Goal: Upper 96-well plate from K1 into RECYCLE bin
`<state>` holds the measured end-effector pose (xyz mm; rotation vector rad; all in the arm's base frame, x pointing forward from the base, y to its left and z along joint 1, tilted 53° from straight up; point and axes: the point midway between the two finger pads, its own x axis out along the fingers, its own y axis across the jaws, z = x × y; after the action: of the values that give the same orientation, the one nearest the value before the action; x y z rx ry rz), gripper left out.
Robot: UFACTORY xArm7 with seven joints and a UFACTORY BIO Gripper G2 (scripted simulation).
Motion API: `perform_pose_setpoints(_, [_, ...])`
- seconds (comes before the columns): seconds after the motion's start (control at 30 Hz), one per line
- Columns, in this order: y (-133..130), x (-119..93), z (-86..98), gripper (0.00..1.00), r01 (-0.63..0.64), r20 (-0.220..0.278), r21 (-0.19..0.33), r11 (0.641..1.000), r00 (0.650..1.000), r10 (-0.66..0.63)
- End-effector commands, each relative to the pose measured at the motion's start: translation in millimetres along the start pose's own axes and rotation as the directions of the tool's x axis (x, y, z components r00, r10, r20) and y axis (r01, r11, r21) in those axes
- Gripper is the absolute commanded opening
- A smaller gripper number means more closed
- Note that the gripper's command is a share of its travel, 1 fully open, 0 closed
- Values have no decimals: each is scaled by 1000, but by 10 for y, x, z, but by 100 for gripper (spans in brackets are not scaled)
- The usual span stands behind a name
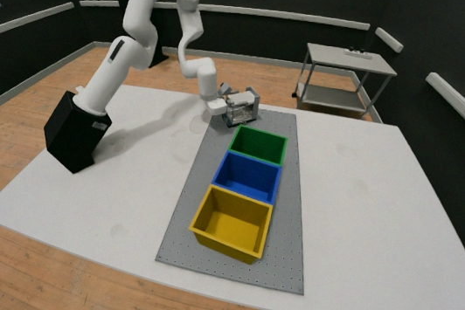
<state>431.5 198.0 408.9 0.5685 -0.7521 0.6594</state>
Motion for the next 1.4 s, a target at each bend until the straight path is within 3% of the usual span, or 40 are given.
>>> perform_pose_setpoints(0.0, [-4,4,81,0,0,0,-1,1000,1000,0])
perform_pose_setpoints(1.37, [-4,5,698,0,0,1,-1,1000,1000,0])
